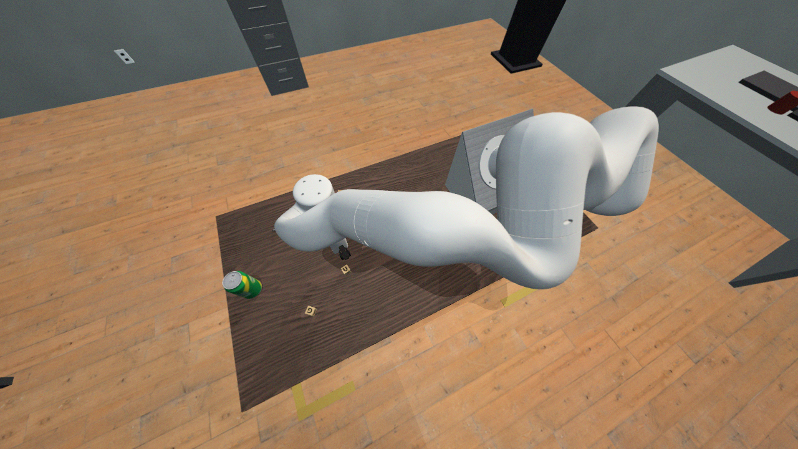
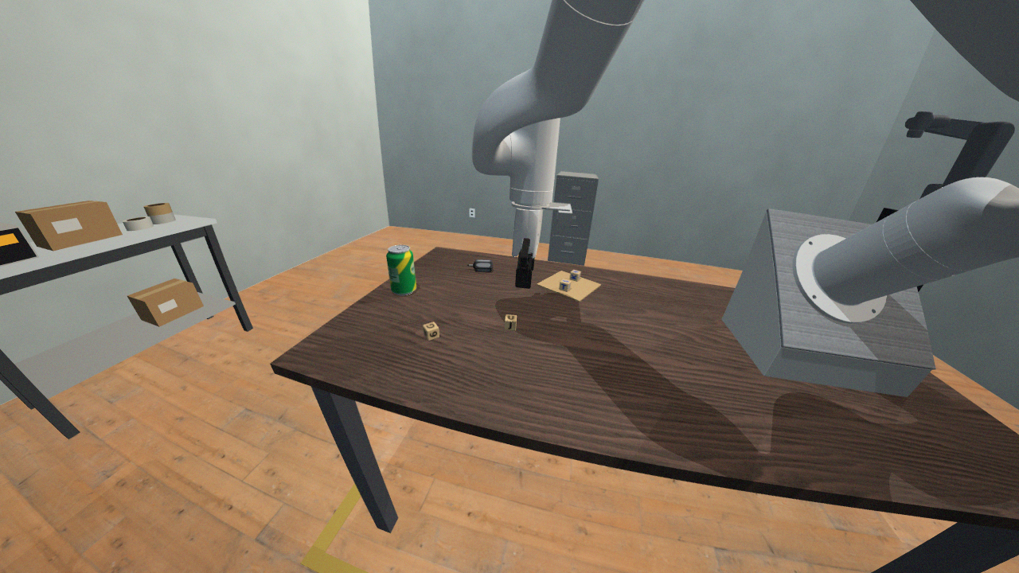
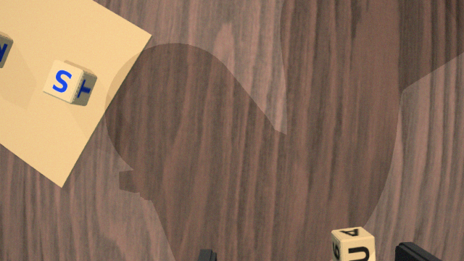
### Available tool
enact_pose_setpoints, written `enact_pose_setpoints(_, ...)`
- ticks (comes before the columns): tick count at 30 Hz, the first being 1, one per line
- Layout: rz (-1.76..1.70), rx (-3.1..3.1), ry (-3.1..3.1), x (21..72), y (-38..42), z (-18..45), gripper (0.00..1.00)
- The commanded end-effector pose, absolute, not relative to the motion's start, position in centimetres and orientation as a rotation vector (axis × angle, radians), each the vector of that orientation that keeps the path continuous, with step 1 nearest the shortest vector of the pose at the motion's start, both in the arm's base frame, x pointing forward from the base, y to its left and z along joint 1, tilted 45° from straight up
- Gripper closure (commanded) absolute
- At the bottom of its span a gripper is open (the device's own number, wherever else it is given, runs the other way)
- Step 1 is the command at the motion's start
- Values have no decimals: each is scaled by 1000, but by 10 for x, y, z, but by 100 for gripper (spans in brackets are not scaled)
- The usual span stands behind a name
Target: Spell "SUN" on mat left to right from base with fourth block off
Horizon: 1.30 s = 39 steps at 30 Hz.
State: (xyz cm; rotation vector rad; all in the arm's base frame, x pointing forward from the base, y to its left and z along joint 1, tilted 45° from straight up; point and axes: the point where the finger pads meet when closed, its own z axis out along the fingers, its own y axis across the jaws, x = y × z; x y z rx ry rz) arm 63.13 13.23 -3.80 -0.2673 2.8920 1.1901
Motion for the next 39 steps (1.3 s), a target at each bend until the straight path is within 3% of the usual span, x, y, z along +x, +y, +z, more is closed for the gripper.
enact_pose_setpoints(1,1185,-341,2861,639,161,-13,0)
enact_pose_setpoints(3,1185,-380,2844,641,176,-1,0)
enact_pose_setpoints(4,1185,-380,2844,641,176,-1,36)
enact_pose_setpoints(39,1185,-380,2844,641,176,-1,36)
